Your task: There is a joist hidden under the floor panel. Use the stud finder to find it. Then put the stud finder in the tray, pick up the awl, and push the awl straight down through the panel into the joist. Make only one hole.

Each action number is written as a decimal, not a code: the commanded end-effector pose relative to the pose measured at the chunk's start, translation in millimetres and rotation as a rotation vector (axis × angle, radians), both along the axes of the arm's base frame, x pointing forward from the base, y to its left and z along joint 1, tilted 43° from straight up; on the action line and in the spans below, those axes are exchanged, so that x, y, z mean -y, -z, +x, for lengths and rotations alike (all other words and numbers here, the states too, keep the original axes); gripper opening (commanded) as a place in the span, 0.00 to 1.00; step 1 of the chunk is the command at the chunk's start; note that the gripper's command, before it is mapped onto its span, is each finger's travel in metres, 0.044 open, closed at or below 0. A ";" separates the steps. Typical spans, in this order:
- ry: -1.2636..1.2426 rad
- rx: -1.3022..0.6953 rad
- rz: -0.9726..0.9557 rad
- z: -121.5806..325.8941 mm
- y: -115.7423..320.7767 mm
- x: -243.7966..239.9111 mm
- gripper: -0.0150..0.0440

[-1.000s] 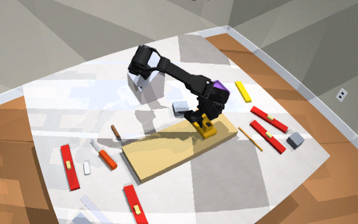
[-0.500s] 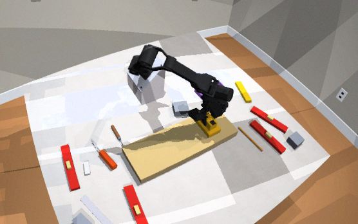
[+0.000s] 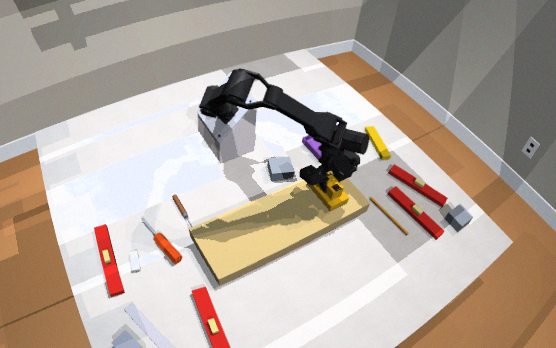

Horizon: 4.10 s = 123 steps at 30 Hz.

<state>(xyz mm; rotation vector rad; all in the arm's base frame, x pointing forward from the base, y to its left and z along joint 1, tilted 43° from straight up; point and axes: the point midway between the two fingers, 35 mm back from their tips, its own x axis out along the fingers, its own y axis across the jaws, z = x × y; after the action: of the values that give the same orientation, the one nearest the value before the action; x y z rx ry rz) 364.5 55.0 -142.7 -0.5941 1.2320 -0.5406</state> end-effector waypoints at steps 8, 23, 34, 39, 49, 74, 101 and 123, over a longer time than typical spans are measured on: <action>0.000 -0.003 0.002 0.5 12.7 -13.2 0.25; 0.000 0.001 0.002 2.1 21.5 -24.1 0.25; 0.000 -0.002 0.003 1.3 22.1 -23.8 0.25; 0.000 -0.002 0.003 0.9 17.1 -18.1 0.25; 0.000 -0.003 0.002 0.0 6.8 -6.7 0.25; 0.000 -0.004 -0.001 -2.3 -18.8 21.9 0.25; 0.000 -0.005 -0.003 -4.8 -46.7 52.6 0.25; 0.000 -0.005 -0.005 -6.7 -69.6 77.5 0.25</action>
<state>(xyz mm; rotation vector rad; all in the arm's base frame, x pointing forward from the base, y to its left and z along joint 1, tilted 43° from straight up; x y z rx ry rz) 358.5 -17.4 -77.0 -0.5998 1.2369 -0.5389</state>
